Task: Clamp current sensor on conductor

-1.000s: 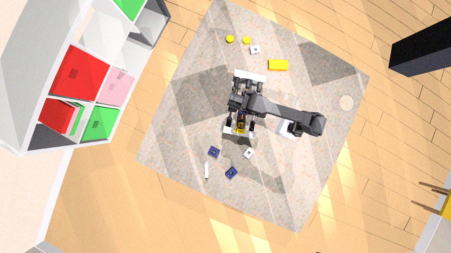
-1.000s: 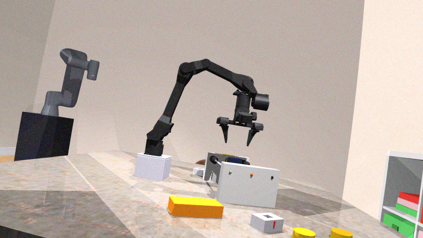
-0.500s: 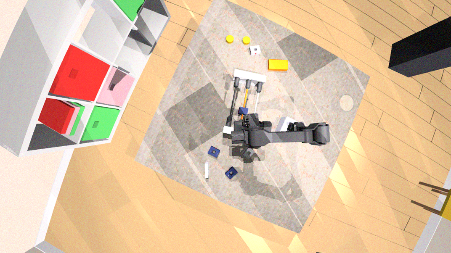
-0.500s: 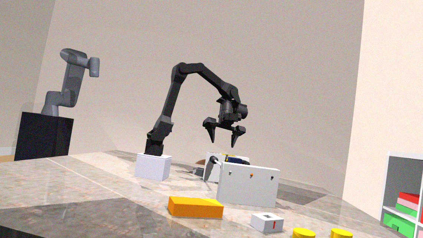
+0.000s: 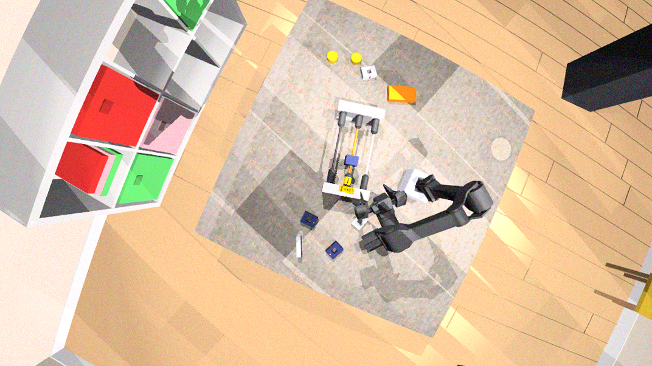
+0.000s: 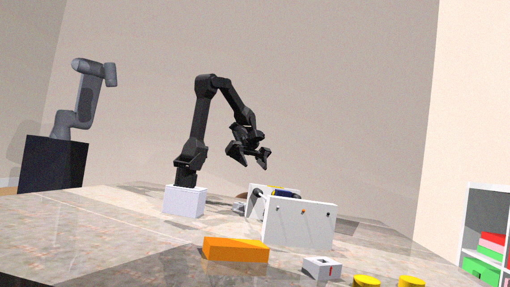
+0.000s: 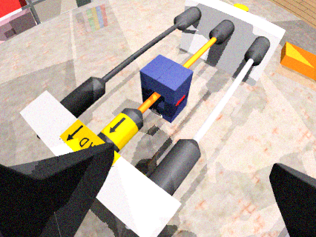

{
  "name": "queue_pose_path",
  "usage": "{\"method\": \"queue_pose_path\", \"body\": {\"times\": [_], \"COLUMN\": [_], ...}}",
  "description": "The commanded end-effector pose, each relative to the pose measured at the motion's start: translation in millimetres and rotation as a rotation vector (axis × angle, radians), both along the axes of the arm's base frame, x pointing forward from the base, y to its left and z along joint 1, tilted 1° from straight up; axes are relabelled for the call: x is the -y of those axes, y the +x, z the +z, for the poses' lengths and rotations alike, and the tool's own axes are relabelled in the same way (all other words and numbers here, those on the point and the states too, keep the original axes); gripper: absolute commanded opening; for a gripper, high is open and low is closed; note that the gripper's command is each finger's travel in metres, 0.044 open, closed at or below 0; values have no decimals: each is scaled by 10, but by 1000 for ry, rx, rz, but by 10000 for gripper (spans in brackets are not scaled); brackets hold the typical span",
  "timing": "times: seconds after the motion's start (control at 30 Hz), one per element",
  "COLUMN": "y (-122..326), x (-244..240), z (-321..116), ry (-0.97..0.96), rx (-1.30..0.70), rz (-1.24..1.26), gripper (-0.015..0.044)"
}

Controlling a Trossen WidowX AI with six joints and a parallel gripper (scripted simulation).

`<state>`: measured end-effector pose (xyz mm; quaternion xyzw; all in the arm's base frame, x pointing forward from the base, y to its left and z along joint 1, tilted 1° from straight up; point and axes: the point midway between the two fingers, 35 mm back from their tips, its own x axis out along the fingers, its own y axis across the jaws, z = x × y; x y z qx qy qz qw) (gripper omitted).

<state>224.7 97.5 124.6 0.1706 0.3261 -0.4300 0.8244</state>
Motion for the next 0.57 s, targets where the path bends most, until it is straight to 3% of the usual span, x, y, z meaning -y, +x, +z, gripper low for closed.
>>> {"method": "queue_pose_path", "body": {"times": [0.0, 0.37, 0.5, 0.53], "y": [6, 14, 185, 57], "x": [-8, -2, 132, 58], "z": [-2, -4, -48, -49], "ry": [4, 9, 120, 51], "rx": [-6, -12, -125, -78], "rz": [0, -7, -137, -63], "gripper": [440, 440, 440, 440]}}
